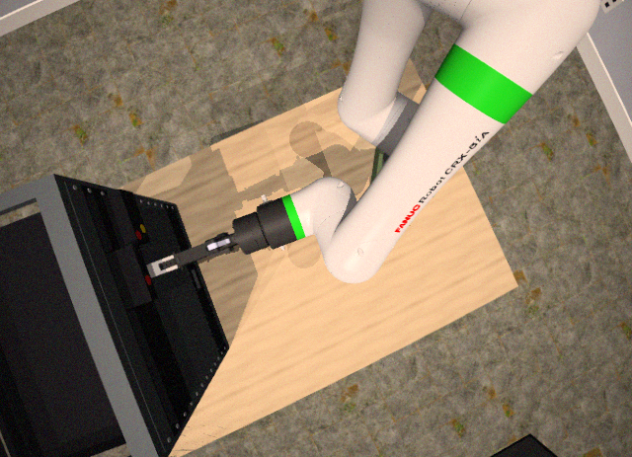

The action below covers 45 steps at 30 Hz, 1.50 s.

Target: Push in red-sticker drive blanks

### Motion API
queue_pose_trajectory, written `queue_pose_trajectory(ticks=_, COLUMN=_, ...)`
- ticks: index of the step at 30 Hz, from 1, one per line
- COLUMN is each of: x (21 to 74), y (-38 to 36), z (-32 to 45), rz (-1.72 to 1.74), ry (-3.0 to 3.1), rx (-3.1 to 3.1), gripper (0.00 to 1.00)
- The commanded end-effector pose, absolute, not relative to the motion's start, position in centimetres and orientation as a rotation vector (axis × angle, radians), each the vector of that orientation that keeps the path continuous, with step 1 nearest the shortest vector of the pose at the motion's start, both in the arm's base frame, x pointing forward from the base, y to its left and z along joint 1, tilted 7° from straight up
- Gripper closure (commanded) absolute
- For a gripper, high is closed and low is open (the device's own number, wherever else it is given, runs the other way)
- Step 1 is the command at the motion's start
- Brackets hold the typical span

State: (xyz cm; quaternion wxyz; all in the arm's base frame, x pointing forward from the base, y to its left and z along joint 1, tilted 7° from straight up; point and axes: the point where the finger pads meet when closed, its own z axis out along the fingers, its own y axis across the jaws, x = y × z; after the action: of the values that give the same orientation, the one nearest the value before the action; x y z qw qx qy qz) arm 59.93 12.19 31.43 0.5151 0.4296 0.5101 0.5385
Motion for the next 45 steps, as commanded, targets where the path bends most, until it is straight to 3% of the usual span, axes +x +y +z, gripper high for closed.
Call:
queue_pose_trajectory(ticks=1, x=59.95, y=12.19, z=31.44, rz=1.294, ry=1.225, rx=1.032, gripper=1.0)
queue_pose_trajectory(ticks=45, x=60.72, y=12.27, z=31.52, rz=1.294, ry=1.225, rx=1.032, gripper=1.0)
